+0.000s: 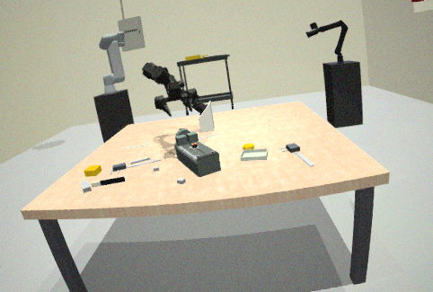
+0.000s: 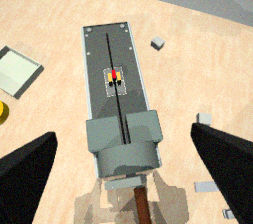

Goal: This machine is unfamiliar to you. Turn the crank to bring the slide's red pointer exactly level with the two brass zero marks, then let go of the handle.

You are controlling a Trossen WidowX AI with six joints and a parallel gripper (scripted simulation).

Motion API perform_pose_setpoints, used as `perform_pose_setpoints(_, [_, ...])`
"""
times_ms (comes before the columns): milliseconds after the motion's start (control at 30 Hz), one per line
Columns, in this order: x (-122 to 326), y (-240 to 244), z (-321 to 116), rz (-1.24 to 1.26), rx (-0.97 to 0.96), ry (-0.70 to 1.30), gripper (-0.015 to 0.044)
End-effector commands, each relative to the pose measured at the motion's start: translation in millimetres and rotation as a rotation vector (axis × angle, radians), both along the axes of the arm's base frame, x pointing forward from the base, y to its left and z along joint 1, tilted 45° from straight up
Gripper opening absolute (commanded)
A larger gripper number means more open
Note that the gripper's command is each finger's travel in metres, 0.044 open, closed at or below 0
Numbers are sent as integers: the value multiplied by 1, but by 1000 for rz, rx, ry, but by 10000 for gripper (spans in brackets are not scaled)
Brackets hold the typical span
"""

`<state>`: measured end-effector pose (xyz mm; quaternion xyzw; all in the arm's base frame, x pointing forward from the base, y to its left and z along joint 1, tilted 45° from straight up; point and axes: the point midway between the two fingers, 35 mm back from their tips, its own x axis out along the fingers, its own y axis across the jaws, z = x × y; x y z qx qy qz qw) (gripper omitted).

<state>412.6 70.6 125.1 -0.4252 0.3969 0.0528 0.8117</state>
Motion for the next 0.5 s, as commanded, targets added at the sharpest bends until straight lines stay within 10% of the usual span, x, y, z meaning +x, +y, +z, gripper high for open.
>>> perform_pose_setpoints(0, [19, 12, -9, -66, 13, -59, 440])
perform_pose_setpoints(467, [57, 39, -42, -222, 54, -226, 440])
